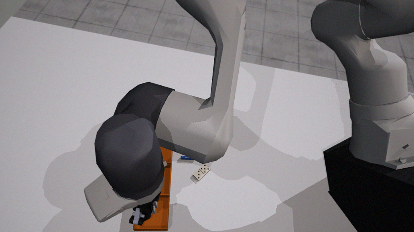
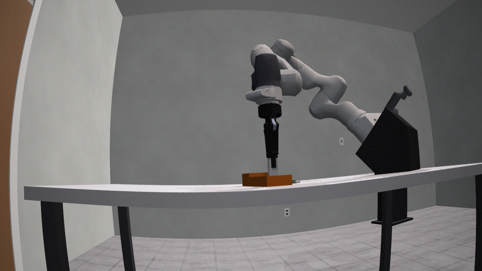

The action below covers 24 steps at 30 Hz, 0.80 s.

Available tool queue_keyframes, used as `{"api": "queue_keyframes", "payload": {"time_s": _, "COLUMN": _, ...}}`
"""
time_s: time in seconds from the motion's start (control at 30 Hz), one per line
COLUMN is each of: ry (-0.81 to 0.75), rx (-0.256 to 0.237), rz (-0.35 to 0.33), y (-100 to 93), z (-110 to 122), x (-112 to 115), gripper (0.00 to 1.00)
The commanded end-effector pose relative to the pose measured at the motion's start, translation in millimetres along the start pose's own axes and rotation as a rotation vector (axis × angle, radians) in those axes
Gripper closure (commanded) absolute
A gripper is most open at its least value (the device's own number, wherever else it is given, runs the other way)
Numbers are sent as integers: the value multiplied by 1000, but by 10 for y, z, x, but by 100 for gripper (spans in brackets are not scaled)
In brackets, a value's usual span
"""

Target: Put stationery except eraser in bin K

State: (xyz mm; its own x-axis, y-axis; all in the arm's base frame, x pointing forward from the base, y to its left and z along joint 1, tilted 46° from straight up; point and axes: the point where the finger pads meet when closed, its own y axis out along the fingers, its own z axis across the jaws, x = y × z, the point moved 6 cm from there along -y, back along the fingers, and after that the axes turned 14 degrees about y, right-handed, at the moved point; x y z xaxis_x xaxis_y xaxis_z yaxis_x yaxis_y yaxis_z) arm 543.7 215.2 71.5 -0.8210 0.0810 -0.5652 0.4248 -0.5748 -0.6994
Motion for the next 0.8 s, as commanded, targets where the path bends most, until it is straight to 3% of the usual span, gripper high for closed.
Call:
{"api": "queue_keyframes", "payload": {"time_s": 0.0, "ry": 4, "rx": 1, "rz": -1, "y": -61, "z": -1, "x": 8, "gripper": 95}}
{"api": "queue_keyframes", "payload": {"time_s": 0.5, "ry": 4, "rx": 1, "rz": -1, "y": -234, "z": -1, "x": 8, "gripper": 95}}
{"api": "queue_keyframes", "payload": {"time_s": 0.77, "ry": 4, "rx": 1, "rz": -1, "y": -474, "z": -2, "x": 8, "gripper": 95}}
